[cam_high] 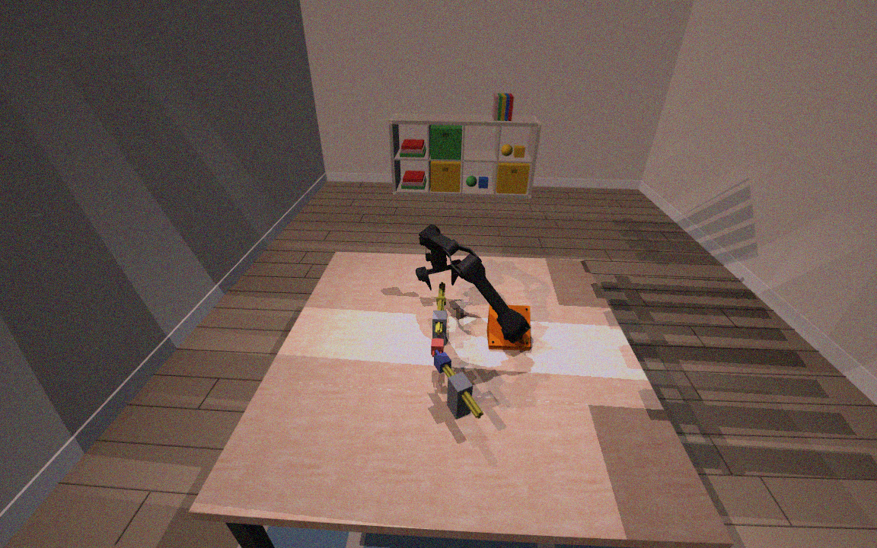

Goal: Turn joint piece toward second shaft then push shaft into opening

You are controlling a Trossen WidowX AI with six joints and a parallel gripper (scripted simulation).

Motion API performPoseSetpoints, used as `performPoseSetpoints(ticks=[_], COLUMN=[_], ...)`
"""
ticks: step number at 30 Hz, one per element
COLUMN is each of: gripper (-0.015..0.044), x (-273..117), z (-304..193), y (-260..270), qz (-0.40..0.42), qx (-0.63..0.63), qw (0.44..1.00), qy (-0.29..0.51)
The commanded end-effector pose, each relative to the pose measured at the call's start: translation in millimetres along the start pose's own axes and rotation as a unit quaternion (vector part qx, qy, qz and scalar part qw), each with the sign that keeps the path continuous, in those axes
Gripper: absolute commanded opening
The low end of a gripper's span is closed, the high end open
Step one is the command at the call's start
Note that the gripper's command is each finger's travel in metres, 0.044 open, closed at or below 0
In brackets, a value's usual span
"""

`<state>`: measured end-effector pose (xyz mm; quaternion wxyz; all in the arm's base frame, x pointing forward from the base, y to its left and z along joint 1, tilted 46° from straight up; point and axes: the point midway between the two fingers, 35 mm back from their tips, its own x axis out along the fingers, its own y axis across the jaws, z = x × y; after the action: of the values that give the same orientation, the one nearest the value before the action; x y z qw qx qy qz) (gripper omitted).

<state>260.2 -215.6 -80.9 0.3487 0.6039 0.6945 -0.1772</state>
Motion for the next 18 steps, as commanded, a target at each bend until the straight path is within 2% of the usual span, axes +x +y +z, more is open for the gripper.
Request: performPoseSetpoints(ticks=[1,7,18], gripper=[0.044,0.044,0.044], x=[6.6,14.5,21.8], z=[0.5,0.6,0.8], y=[-0.7,-0.1,-0.1], qz=[-0.008,-0.014,-0.014], qx=[0.066,0.156,0.159], qw=[0.998,0.988,0.987], qy=[0.001,0.001,0.001])
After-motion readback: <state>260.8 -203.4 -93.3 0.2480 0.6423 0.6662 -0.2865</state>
